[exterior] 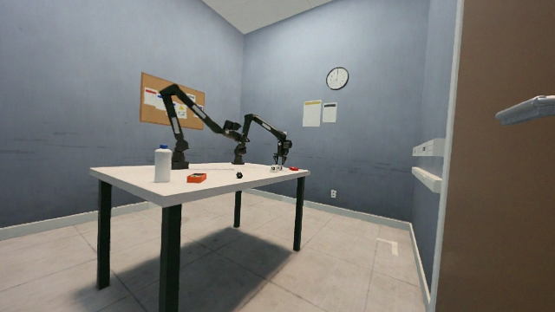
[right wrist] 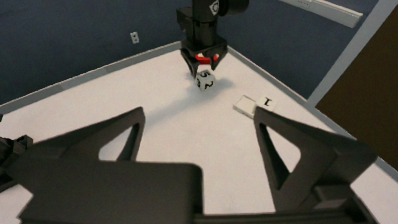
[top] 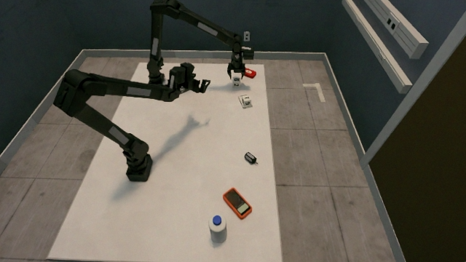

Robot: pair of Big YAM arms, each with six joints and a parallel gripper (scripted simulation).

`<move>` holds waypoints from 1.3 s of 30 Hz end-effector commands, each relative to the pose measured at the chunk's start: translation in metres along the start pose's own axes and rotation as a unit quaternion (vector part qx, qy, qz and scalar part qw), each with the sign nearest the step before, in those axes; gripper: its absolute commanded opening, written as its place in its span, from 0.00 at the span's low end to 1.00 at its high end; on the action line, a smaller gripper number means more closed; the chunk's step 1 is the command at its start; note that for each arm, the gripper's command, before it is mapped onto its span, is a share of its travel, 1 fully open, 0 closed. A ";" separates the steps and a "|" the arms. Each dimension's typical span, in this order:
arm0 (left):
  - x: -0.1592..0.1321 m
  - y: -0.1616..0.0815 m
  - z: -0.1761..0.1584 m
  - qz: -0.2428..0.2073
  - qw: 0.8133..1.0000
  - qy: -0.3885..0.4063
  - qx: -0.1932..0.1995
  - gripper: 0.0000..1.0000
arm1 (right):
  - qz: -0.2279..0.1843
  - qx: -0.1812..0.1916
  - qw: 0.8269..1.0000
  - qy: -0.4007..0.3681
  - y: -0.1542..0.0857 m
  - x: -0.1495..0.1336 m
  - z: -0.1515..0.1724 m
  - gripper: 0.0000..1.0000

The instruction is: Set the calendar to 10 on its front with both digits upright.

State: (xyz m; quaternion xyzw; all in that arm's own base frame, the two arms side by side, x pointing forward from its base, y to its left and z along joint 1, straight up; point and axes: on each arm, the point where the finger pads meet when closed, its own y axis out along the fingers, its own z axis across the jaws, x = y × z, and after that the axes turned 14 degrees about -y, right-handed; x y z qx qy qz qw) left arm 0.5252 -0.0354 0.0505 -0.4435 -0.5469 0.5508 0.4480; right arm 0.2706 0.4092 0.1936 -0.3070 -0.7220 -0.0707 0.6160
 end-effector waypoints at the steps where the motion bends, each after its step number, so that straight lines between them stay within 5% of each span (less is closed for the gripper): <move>1: 0.000 0.007 -0.007 0.000 1.000 -0.002 -0.005 0.69 | -0.004 0.000 1.000 -0.001 0.001 0.004 0.000 1.00; 22: 0.001 0.039 -0.001 -0.001 1.000 -0.002 0.001 0.69 | -0.004 0.000 1.000 -0.001 0.001 0.004 0.000 1.00; 33: -0.001 0.024 -0.006 0.002 1.000 -0.001 -0.010 0.69 | -0.004 0.000 1.000 -0.001 0.001 0.004 0.000 1.00; 34: -0.001 0.024 -0.006 0.002 1.000 -0.001 -0.010 0.60 | -0.004 0.000 1.000 -0.001 0.001 0.004 0.000 1.00; 39: -0.001 0.024 -0.006 0.002 1.000 -0.001 -0.010 0.56 | -0.004 0.000 1.000 -0.001 0.001 0.004 0.000 1.00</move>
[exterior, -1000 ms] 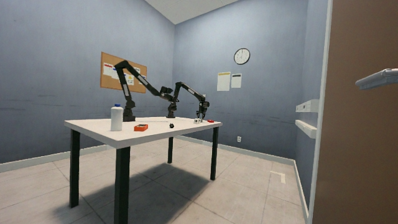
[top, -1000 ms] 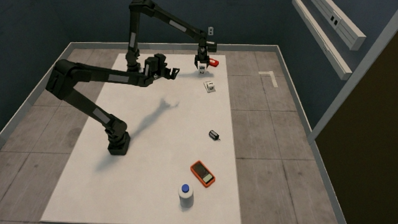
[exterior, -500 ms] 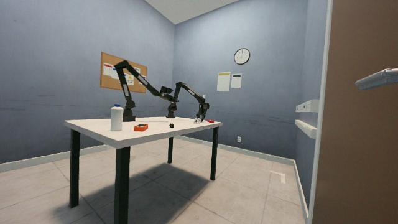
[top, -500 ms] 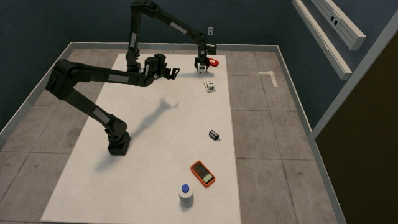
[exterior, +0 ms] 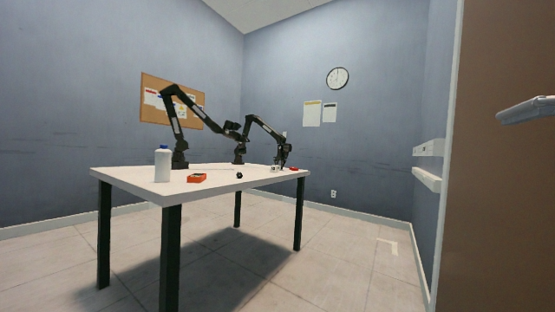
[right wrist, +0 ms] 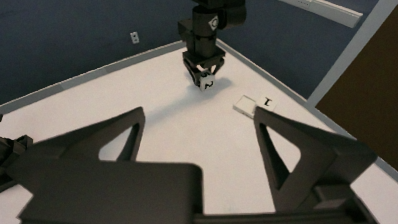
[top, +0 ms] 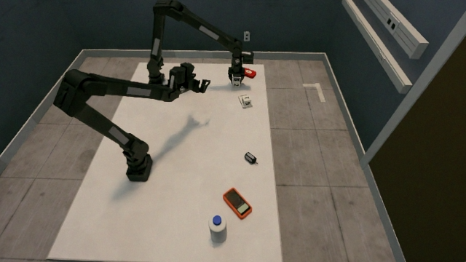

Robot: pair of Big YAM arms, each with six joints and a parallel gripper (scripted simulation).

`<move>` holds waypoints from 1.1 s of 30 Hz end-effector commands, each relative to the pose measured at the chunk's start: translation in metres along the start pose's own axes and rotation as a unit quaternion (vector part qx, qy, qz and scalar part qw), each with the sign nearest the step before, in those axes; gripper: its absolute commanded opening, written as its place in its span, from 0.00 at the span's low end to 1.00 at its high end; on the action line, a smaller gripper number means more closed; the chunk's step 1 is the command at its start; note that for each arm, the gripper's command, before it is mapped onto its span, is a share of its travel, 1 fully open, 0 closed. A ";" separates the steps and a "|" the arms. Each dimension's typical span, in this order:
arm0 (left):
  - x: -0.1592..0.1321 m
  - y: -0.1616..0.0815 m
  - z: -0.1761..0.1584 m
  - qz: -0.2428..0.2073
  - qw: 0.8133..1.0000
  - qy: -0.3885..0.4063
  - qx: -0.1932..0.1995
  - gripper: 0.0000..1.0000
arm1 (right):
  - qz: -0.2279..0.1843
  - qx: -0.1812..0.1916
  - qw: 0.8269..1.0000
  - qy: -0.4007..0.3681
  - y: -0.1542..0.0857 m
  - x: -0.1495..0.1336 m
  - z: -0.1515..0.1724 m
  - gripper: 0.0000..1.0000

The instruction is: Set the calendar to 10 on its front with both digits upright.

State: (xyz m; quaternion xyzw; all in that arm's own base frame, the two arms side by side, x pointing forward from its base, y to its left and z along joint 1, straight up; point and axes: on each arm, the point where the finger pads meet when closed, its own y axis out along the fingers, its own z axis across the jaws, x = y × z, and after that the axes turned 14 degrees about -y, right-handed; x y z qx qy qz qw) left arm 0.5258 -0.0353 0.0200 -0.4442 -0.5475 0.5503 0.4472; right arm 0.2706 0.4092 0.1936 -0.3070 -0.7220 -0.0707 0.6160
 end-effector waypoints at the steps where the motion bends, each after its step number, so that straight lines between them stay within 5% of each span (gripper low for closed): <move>1: -0.001 -0.006 -0.005 0.002 1.000 -0.001 -0.009 0.52 | -0.004 0.000 1.000 -0.001 0.001 0.004 0.000 1.00; 14: -0.001 -0.006 -0.004 0.002 1.000 -0.001 -0.009 0.39 | -0.004 0.000 1.000 -0.001 0.001 0.004 0.000 1.00; 18: -0.001 -0.006 -0.004 0.002 1.000 -0.001 -0.009 0.00 | -0.004 0.000 1.000 -0.001 0.001 0.004 0.000 1.00; 22: -0.003 -0.034 -0.013 0.007 1.000 -0.004 -0.025 0.40 | -0.004 0.000 1.000 -0.001 0.001 0.004 0.000 1.00; 33: -0.003 -0.085 -0.010 0.007 1.000 -0.004 -0.025 0.40 | -0.004 0.000 1.000 -0.001 0.001 0.004 0.000 1.00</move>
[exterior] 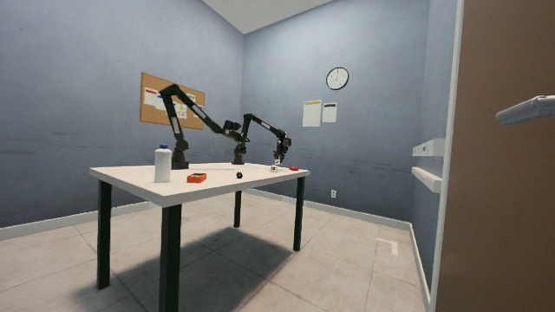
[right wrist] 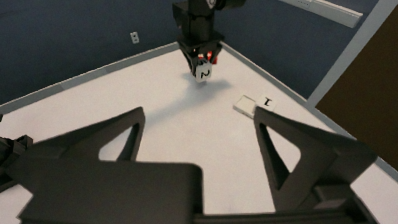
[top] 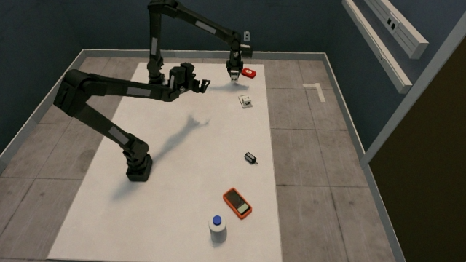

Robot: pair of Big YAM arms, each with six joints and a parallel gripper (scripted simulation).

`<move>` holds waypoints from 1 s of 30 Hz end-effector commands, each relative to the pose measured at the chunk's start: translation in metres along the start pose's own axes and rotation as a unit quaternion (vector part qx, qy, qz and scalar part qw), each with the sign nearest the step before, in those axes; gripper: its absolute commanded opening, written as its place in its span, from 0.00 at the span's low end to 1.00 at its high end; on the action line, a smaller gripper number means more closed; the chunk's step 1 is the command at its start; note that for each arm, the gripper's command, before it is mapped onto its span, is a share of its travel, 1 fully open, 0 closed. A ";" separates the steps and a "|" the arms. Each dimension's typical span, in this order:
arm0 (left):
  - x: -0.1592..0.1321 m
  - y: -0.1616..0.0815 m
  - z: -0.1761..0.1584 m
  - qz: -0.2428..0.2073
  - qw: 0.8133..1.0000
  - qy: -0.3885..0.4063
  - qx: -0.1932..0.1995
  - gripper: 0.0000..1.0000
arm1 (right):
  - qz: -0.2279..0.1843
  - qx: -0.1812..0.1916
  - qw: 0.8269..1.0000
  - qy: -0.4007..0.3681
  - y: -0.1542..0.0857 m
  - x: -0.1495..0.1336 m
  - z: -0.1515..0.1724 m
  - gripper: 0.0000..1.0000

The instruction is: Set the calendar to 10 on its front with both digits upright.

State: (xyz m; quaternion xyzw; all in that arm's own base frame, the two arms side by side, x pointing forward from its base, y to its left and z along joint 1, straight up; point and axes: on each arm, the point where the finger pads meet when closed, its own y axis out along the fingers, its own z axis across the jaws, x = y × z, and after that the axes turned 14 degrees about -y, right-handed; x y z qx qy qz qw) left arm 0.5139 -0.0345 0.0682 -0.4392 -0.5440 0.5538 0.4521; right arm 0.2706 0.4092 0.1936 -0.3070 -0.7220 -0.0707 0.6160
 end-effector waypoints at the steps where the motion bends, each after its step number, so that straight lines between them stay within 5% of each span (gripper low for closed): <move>1: -0.005 -0.006 -0.014 0.002 1.000 -0.006 -0.008 0.40 | -0.004 0.000 1.000 -0.001 0.001 0.004 0.000 1.00; 7: -0.016 0.037 -0.004 -0.001 1.000 -0.003 0.000 0.40 | -0.004 0.000 1.000 -0.001 0.001 0.004 0.000 1.00; 14: -0.018 0.021 -0.023 0.004 1.000 0.000 -0.014 0.40 | -0.004 0.000 1.000 -0.001 0.001 0.004 0.000 1.00; 26: -0.019 0.019 -0.024 -0.001 0.976 0.215 -0.019 0.40 | -0.004 0.000 1.000 -0.001 0.001 0.004 0.000 1.00; 30: -0.018 0.028 -0.015 -0.003 0.950 0.312 -0.009 0.40 | -0.004 0.000 1.000 -0.001 0.001 0.004 0.000 1.00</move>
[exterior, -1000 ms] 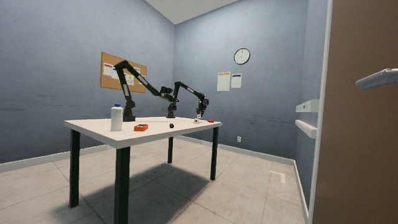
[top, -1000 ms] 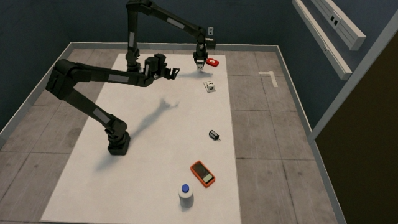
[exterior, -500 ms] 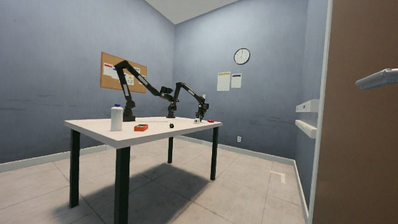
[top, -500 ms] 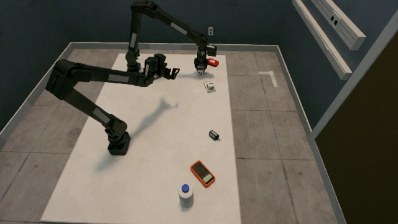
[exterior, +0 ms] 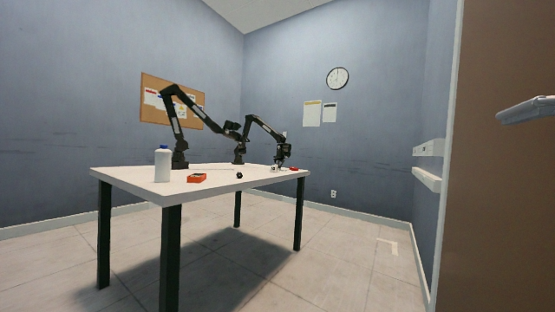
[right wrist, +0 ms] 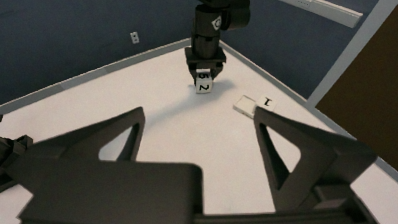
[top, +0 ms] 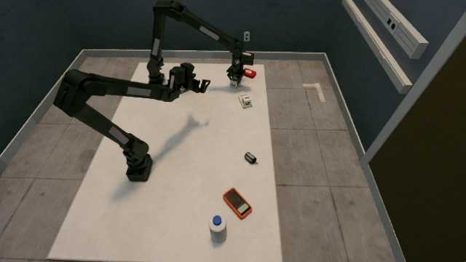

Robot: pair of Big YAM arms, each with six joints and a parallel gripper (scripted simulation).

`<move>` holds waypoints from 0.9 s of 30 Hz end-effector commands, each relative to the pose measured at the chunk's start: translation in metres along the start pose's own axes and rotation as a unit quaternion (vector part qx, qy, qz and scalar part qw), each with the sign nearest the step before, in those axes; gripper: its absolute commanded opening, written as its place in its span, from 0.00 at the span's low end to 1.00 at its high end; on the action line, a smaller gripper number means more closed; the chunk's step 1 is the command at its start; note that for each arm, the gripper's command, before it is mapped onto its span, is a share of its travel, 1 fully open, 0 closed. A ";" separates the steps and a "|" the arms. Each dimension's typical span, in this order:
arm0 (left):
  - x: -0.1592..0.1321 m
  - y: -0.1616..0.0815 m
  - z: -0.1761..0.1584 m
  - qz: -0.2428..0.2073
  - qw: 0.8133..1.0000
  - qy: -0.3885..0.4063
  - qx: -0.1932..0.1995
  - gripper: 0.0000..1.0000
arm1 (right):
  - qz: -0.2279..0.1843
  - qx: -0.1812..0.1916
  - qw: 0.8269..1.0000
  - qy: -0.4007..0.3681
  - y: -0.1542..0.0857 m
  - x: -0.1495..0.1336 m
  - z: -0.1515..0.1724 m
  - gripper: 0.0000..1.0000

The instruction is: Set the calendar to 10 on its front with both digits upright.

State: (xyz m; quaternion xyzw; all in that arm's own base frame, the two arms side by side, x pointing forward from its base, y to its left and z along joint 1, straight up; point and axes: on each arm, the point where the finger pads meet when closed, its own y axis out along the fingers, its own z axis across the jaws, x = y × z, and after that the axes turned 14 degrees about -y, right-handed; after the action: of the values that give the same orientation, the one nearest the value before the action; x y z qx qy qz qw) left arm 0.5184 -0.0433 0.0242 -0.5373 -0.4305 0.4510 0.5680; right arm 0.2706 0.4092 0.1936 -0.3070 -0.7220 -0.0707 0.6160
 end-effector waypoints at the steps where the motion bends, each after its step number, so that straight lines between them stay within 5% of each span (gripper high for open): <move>1: -0.002 -0.017 -0.013 -0.003 0.992 0.124 -0.023 0.40 | -0.004 0.000 1.000 -0.001 0.001 0.004 0.000 1.00; 14: -0.003 -0.017 -0.014 -0.012 0.939 0.343 -0.023 0.40 | -0.004 0.000 1.000 -0.001 0.001 0.004 0.000 1.00; 27: -0.002 -0.024 -0.016 -0.027 0.806 0.591 -0.027 0.40 | -0.004 0.000 1.000 -0.001 0.001 0.004 0.000 1.00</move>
State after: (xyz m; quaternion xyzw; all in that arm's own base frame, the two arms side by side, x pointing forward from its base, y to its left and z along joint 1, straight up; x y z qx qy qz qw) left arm 0.5230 -0.0435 0.0307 -0.6907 -0.0953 0.1085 0.7086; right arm 0.2706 0.4092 0.1936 -0.3070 -0.7220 -0.0707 0.6160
